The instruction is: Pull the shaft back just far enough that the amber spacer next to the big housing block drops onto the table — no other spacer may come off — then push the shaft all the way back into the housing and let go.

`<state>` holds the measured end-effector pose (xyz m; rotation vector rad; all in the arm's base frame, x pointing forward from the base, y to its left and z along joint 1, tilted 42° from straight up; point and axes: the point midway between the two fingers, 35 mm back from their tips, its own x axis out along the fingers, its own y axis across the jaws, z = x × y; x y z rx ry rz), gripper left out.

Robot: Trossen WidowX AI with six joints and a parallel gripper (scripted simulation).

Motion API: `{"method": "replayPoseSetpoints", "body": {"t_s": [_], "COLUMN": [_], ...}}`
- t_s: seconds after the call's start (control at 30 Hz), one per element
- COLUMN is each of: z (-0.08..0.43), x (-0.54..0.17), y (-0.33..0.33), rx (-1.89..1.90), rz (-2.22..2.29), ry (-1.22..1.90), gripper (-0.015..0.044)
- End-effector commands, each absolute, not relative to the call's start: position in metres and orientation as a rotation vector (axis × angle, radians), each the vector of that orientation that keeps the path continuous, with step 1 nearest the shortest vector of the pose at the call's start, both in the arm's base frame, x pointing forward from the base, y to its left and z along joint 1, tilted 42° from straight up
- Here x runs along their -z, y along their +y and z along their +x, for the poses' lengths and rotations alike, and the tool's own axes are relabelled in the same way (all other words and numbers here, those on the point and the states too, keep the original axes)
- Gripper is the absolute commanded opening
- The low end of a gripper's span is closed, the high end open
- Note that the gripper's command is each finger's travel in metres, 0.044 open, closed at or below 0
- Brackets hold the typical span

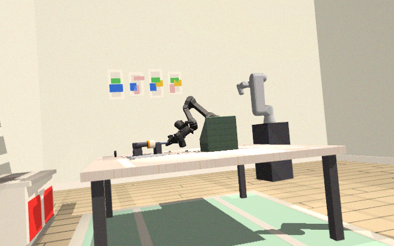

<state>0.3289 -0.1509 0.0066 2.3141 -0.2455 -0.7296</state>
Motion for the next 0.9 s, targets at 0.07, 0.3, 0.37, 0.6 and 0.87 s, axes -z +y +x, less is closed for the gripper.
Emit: {"method": "replayPoseSetpoints", "body": {"t_s": [0.07, 0.3, 0.37, 0.6, 0.87], "z": [0.3268, 0.3261, 0.3259, 0.3252, 0.3244], "x": [-0.0066, -0.0067, -0.0067, -0.0067, -0.0067], "y": [-0.15, -0.1499, -0.1499, -0.1499, -0.1499], "rx": [0.73, 0.73, 0.73, 0.731, 0.731], "rz": [2.31, 2.31, 2.31, 2.31, 2.31], "ry": [-0.242, -0.242, -0.242, -0.242, -0.242], "gripper": [0.0, 0.0, 0.0, 0.0, 0.0]}}
